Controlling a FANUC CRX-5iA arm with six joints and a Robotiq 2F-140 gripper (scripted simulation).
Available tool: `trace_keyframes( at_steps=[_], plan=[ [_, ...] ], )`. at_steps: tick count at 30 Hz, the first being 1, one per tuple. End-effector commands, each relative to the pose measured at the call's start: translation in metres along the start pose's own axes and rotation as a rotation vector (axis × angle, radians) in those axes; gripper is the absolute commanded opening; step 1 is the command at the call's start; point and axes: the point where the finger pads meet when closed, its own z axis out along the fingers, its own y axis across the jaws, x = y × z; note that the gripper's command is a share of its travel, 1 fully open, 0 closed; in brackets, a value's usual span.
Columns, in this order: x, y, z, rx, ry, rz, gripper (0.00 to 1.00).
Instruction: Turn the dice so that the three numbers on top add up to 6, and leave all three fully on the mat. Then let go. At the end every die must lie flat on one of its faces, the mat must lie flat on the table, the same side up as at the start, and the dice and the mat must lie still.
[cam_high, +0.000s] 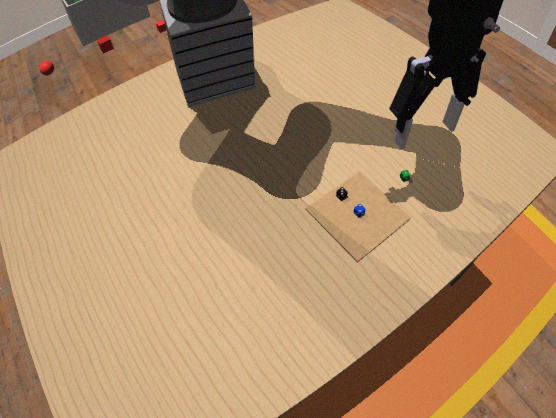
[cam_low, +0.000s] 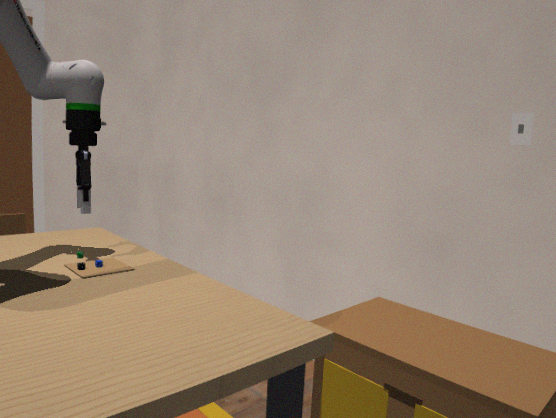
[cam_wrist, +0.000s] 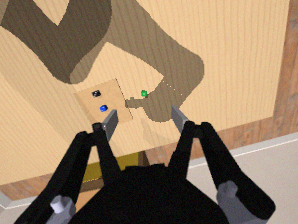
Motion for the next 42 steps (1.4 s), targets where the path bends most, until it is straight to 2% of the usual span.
trace_keyframes(
  at_steps=[1, 3, 8, 12, 13, 42],
  plan=[
    [0.000, 0.000, 0.000, 0.000, 0.000, 0.000, 1.00],
    [0.001, 0.000, 0.004, 0.000, 0.000, -0.010, 1.00],
    [0.012, 0.001, 0.046, 0.000, 0.000, -0.119, 1.00],
    [0.013, 0.001, 0.050, 0.000, 0.000, -0.129, 1.00],
    [0.013, 0.001, 0.050, 0.000, 0.000, -0.129, 0.19],
    [0.013, 0.001, 0.050, 0.000, 0.000, -0.129, 0.19]
  ],
)
